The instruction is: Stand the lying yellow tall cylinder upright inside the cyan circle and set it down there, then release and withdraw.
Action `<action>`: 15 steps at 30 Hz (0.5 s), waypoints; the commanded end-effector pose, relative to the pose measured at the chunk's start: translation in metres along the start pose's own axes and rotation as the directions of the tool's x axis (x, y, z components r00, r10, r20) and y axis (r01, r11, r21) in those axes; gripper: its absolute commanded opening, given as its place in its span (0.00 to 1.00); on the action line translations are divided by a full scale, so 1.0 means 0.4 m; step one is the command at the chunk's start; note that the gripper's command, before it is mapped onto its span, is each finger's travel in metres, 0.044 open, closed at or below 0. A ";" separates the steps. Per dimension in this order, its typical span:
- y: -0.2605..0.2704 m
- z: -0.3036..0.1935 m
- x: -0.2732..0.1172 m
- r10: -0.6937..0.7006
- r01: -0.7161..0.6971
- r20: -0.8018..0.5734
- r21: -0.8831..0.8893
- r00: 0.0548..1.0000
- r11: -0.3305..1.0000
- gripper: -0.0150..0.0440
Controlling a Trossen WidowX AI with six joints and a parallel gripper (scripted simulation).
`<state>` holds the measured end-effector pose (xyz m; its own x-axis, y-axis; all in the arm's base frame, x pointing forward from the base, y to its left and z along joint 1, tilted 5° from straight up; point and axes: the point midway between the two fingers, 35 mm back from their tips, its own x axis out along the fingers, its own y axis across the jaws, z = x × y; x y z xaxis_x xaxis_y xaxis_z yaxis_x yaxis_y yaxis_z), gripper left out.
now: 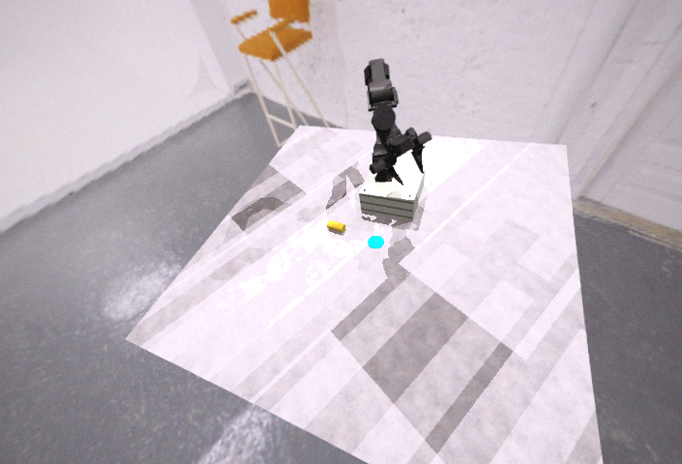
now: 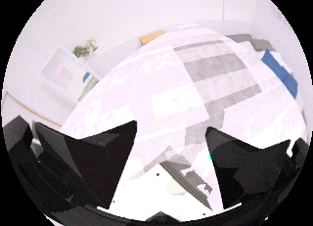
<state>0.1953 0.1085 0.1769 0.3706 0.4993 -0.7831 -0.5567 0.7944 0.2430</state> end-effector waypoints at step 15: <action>-0.448 -0.165 0.001 -0.310 0.049 -0.412 -0.533 0.857 0.845 0.78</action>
<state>0.2450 0.0013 0.1221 0.3036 0.1613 -0.9391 -0.7385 0.6625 -0.1250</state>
